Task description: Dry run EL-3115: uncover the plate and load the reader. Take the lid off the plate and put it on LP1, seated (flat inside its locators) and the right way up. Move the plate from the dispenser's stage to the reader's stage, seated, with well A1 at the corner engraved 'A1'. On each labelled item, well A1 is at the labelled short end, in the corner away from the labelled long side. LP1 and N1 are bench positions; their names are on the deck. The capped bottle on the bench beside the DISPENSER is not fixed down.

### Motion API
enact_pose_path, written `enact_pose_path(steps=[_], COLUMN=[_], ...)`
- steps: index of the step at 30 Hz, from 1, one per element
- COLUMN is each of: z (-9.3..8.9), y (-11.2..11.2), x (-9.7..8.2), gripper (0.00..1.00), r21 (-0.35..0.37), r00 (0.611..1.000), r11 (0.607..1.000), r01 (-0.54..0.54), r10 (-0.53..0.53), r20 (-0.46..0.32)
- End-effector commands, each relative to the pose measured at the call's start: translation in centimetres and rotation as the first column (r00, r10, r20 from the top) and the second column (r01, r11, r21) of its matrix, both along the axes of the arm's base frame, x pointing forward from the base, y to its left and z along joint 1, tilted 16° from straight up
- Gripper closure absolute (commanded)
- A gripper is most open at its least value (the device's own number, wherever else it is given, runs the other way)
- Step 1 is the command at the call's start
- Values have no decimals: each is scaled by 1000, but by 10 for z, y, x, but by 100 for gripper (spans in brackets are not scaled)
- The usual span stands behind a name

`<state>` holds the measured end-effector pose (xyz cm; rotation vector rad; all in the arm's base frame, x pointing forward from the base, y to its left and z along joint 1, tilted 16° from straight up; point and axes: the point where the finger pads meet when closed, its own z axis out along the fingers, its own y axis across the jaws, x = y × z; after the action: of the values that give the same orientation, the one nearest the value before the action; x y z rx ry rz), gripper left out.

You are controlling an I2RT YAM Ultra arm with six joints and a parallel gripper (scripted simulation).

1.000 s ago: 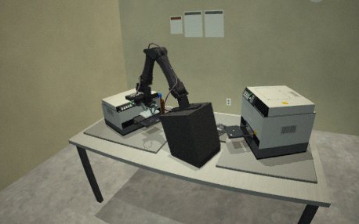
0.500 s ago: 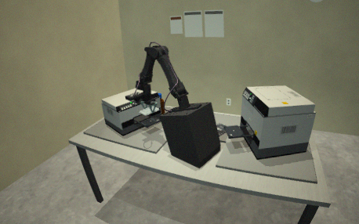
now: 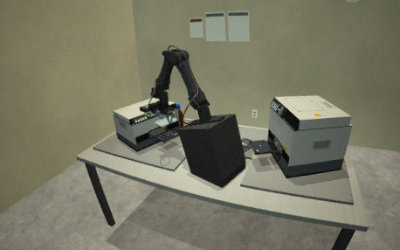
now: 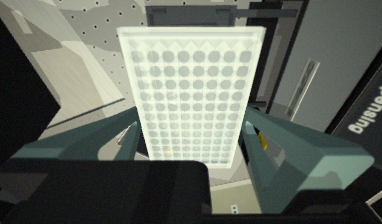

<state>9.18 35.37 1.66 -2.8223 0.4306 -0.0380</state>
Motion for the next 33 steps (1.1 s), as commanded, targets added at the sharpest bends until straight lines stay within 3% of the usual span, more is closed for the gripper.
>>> enact_pose_path(steps=[1,6,7,8,33], z=[22,22,17,3,-9], y=[11,12,1,0,-23], x=[0,-3,3,4,54], gripper=[14,14,14,14,14], r21=[53,47,19,7,-11], r00=[1000,1000,998,1000,966], r11=[999,999,998,1000,968], r01=[-10,-20,-53,16,252], r10=[10,20,53,-16,-253], r20=[3,8,20,-4,-59])
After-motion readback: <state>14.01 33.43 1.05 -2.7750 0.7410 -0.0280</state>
